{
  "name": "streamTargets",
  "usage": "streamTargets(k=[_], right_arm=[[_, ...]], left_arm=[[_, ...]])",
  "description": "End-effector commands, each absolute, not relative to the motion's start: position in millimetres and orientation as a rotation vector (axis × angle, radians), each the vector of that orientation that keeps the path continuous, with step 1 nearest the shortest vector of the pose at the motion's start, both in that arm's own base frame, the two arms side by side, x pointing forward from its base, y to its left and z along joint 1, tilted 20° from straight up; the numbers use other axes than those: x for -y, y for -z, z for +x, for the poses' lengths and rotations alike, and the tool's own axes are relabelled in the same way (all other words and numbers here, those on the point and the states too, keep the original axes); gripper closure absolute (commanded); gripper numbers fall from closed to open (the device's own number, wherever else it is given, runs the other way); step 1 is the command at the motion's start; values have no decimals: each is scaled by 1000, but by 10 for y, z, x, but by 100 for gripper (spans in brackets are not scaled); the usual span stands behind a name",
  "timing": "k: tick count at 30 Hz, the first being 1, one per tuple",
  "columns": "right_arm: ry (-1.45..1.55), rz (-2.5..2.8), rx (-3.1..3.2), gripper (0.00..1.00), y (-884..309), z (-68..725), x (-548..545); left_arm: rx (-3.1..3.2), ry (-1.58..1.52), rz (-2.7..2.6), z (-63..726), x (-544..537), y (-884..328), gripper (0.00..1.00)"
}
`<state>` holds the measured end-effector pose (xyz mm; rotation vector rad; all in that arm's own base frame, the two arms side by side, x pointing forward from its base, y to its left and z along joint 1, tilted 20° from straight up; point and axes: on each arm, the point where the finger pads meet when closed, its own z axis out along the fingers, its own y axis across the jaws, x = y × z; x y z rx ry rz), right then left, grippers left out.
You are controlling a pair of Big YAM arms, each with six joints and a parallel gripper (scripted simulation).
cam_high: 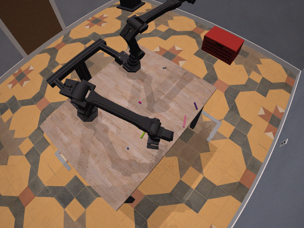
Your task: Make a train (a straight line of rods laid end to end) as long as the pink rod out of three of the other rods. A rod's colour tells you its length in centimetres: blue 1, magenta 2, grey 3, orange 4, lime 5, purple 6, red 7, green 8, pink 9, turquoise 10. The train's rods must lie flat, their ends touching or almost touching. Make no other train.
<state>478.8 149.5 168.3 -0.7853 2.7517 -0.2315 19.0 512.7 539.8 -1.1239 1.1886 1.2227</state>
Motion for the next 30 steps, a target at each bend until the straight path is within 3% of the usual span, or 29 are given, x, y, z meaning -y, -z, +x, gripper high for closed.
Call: streamTargets(k=[1, 12, 23, 24, 30], right_arm=[[252, -971, -2653, 0, -1682, 4559, -1048], [321, -1132, -2578, 0, -1349, 3825, -198], [333, -1167, -2540, 0, -1386, 3828, -192], [333, -1167, -2539, 77, -1392, 3842, -195], [336, -1160, -2543, 77, -1393, 3843, -173]], left_arm=[[-1146, -1237, -1121, 117, -5057, -5503, 0], [-1146, -1237, -1121, 117, -5057, -5503, 0], [-1146, -1237, -1121, 117, -5057, -5503, 0], [-1146, -1237, -1121, 117, -5057, -5503, 0], [-1146, -1237, -1121, 117, -5057, -5503, 0]])
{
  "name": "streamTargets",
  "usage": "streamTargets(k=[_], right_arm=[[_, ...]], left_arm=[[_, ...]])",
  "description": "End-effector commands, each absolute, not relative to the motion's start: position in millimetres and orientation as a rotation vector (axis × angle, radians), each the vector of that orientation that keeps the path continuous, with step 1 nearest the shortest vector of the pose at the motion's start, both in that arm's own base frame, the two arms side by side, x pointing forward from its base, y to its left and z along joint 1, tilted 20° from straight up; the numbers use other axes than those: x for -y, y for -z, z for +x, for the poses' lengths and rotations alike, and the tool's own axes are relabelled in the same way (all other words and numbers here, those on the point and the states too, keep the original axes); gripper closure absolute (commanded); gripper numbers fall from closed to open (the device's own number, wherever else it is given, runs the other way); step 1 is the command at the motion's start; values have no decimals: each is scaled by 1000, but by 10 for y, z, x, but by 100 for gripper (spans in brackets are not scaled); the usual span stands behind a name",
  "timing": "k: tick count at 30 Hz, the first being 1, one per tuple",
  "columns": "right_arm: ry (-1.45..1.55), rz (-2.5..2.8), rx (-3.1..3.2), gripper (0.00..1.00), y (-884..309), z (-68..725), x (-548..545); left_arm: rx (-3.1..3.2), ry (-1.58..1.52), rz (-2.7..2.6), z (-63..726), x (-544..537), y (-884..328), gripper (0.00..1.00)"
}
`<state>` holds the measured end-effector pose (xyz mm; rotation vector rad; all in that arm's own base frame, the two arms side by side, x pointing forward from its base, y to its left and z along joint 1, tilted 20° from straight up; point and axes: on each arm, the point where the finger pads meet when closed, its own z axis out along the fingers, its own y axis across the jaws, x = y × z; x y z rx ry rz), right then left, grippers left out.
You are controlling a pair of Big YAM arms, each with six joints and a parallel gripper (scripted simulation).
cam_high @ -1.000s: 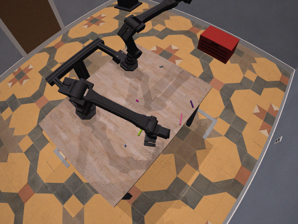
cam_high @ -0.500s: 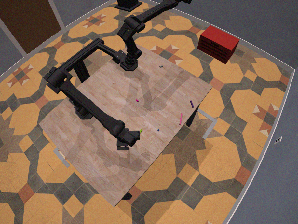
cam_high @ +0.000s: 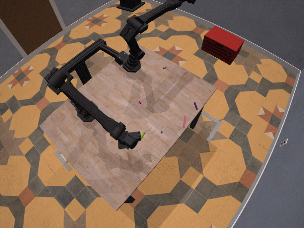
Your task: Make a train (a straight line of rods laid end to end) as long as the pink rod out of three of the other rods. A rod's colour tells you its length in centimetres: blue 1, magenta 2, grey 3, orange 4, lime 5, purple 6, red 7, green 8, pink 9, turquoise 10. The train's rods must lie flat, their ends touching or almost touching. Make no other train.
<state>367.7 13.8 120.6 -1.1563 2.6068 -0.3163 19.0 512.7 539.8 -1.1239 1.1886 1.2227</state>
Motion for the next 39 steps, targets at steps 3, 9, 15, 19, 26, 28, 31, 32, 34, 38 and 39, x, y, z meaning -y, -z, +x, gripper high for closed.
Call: streamTargets(k=[3, 9, 15, 19, 26, 28, 31, 32, 34, 38, 39], right_arm=[[336, -1160, -2543, 77, -1393, 3843, -173], [336, -1160, -2543, 77, -1393, 3843, -172], [336, -1160, -2543, 77, -1393, 3843, -172], [336, -1160, -2543, 77, -1393, 3843, -172], [336, -1160, -2543, 77, -1393, 3843, -172], [336, -1160, -2543, 77, -1392, 3843, -172], [335, -1162, -2545, 77, -1379, 3839, -171], [334, -1163, -2548, 77, -1367, 3836, -170], [333, -1164, -2552, 77, -1349, 3831, -168], [325, -1172, -2571, 77, -1258, 3803, -158], [324, -1174, -2575, 77, -1234, 3790, -153]], left_arm=[[-1146, -1237, -1121, 117, -5057, -5503, 0], [-1146, -1237, -1121, 117, -5057, -5503, 0], [-1146, -1237, -1121, 117, -5057, -5503, 0], [-1146, -1237, -1121, 117, -5057, -5503, 0], [-1146, -1237, -1121, 117, -5057, -5503, 0], [-1146, -1237, -1121, 117, -5057, -5503, 0], [-1146, -1237, -1121, 117, -5057, -5503, 0], [-1146, -1237, -1121, 117, -5057, -5503, 0], [-1146, -1237, -1121, 117, -5057, -5503, 0], [-1146, -1237, -1121, 117, -5057, -5503, 0], [-1146, -1237, -1121, 117, -5057, -5503, 0]])
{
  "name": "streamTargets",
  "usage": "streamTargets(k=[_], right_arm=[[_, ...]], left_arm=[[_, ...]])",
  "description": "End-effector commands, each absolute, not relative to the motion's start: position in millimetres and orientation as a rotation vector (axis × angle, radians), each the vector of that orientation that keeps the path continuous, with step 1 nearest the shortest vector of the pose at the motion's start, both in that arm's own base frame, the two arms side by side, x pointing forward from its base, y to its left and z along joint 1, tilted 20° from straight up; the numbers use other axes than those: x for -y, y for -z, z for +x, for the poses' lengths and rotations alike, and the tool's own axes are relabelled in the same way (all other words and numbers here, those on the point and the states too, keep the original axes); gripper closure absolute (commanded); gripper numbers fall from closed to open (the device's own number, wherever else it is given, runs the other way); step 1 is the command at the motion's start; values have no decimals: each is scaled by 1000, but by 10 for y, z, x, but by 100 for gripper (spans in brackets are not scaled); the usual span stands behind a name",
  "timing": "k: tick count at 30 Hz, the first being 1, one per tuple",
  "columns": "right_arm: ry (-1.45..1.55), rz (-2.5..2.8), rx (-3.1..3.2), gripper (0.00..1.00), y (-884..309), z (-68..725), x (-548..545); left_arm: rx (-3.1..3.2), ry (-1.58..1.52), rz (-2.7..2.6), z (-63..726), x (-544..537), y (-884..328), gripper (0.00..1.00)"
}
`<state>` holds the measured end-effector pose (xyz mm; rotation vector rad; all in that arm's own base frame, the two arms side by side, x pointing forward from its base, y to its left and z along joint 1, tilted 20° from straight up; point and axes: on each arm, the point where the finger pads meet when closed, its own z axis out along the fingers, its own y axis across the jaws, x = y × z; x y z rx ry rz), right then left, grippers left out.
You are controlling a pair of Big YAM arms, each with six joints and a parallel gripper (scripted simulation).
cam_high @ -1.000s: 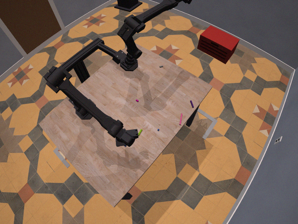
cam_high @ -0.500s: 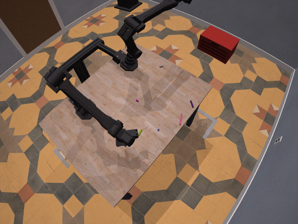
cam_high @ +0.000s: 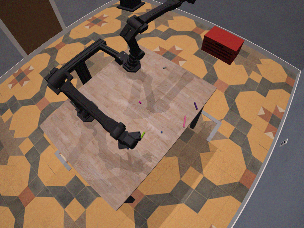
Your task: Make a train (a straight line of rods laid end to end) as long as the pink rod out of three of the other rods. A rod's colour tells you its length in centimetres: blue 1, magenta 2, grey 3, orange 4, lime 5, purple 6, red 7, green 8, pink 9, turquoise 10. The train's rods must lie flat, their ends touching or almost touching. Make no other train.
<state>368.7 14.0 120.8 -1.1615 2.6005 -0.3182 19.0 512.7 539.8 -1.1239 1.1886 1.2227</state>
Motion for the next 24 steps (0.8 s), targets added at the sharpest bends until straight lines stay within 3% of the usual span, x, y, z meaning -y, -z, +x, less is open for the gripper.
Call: streamTargets(k=[1, 24], right_arm=[[322, -1175, -2580, 77, -1208, 3774, -148], [320, -1172, -2591, 77, -908, 3833, -99]], left_arm=[[-1146, -1237, -1121, 117, -5057, -5503, 0], [-1146, -1237, -1121, 117, -5057, -5503, 0]])
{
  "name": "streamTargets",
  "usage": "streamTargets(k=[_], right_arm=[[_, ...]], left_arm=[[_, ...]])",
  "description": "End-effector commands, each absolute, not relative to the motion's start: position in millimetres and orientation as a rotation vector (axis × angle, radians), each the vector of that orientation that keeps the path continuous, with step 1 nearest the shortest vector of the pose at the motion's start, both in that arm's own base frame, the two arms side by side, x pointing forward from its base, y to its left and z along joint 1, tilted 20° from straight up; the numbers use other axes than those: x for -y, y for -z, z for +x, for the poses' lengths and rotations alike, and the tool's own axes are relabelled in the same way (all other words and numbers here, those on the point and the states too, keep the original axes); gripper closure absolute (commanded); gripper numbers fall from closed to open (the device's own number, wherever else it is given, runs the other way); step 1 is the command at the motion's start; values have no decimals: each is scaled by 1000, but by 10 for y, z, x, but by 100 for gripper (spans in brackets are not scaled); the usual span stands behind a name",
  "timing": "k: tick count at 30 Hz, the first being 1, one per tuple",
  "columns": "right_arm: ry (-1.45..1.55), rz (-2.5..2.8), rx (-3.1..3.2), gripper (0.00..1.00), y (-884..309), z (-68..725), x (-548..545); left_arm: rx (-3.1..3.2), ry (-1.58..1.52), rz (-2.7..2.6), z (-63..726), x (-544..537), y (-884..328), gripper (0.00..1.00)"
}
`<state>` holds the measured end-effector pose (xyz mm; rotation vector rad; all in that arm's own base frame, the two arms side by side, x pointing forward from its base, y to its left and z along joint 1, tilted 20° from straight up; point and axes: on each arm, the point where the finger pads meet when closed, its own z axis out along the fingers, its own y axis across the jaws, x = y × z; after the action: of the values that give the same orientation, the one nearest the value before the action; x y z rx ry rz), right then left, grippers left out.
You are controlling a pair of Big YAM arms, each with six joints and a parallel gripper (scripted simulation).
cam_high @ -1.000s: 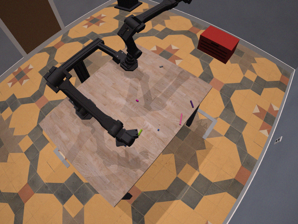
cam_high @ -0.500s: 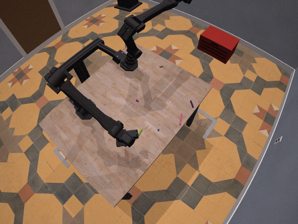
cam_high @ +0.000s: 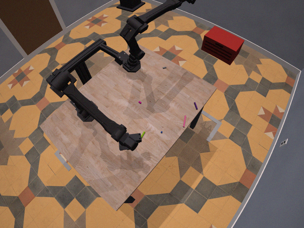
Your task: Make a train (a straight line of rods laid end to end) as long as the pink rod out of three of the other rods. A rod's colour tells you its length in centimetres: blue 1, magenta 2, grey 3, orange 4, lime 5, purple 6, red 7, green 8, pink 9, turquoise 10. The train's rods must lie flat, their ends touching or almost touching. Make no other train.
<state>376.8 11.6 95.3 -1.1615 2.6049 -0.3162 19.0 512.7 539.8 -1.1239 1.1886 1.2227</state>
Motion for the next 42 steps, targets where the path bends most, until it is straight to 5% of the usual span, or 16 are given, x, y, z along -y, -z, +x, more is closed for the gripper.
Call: streamTargets(k=[1, 42], right_arm=[[317, -1178, -2593, 77, -875, 3819, -106], [324, -1170, -2582, 77, -739, 3911, -85]], left_arm=[[-1146, -1237, -1121, 117, -5057, -5503, 0], [-1146, -1237, -1121, 117, -5057, -5503, 0]])
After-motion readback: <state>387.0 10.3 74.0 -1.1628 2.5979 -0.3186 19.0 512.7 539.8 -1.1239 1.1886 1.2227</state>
